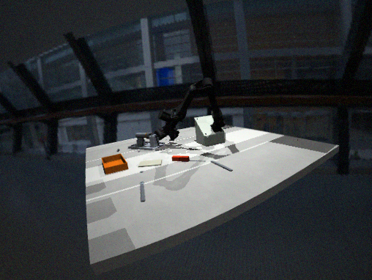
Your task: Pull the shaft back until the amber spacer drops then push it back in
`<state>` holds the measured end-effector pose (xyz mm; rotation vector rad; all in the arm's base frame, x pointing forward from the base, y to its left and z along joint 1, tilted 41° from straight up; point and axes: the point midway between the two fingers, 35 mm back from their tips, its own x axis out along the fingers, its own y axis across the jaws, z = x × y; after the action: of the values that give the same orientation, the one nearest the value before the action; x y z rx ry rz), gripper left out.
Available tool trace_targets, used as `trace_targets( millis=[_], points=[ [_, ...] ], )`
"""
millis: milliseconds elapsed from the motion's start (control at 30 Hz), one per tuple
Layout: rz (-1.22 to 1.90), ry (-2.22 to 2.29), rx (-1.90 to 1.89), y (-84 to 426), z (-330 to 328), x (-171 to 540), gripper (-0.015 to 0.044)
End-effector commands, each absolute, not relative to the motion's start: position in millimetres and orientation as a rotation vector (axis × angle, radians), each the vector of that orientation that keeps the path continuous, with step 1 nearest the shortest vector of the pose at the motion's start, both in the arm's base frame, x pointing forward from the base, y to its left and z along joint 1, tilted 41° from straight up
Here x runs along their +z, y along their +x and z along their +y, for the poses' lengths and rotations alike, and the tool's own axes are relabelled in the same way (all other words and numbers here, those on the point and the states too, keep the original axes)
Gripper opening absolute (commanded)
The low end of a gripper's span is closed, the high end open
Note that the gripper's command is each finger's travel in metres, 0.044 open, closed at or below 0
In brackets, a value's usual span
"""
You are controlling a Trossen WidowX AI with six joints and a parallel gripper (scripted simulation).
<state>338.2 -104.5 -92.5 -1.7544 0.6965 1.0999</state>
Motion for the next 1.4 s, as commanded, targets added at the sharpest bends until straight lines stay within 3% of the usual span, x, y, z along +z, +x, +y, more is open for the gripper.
trace_targets(
  millis=[0, 1367],
  points=[
    [0.698, -1.751, 1.099, 337.7, -104.0, -92.3, 0.0],
    [0.698, -1.751, 1.099, 335.1, -101.1, -90.1, 0.0]
  ],
)
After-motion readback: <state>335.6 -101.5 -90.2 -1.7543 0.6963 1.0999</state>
